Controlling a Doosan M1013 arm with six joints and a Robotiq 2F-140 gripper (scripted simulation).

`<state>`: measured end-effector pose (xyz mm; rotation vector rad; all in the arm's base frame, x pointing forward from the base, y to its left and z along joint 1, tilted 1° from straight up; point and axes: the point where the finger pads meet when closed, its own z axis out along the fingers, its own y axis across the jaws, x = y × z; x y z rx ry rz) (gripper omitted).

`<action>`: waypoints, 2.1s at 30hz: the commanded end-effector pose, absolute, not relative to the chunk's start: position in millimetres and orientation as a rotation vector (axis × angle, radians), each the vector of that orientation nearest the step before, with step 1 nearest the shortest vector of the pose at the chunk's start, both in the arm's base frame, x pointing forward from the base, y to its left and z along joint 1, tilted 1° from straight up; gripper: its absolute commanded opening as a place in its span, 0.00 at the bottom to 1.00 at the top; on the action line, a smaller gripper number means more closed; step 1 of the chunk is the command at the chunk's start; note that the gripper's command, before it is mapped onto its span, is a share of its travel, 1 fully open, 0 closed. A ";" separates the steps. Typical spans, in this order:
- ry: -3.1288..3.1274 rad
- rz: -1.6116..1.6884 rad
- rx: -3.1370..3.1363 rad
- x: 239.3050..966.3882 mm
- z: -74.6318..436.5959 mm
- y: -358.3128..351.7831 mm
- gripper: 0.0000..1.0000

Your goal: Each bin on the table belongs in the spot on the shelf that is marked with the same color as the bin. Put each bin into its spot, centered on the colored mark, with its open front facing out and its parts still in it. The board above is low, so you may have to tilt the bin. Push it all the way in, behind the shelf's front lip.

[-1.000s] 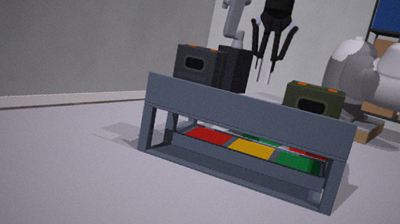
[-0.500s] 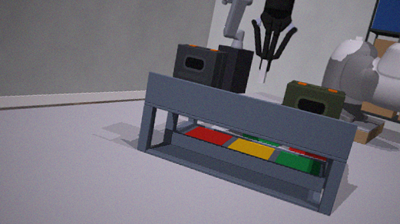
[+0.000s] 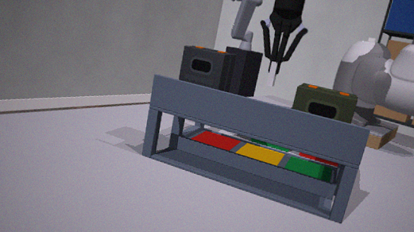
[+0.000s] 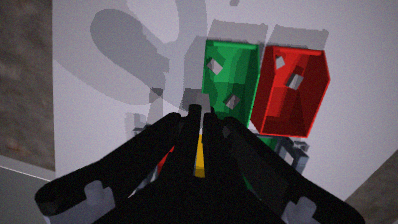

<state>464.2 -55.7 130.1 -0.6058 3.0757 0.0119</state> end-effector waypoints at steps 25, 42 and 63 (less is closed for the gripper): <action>3.075 0.012 -0.607 431.5 137.5 60.7 0.10; 3.075 0.013 -0.608 377.5 142.3 150.6 0.10; 3.075 0.013 -0.608 377.5 142.3 150.6 0.24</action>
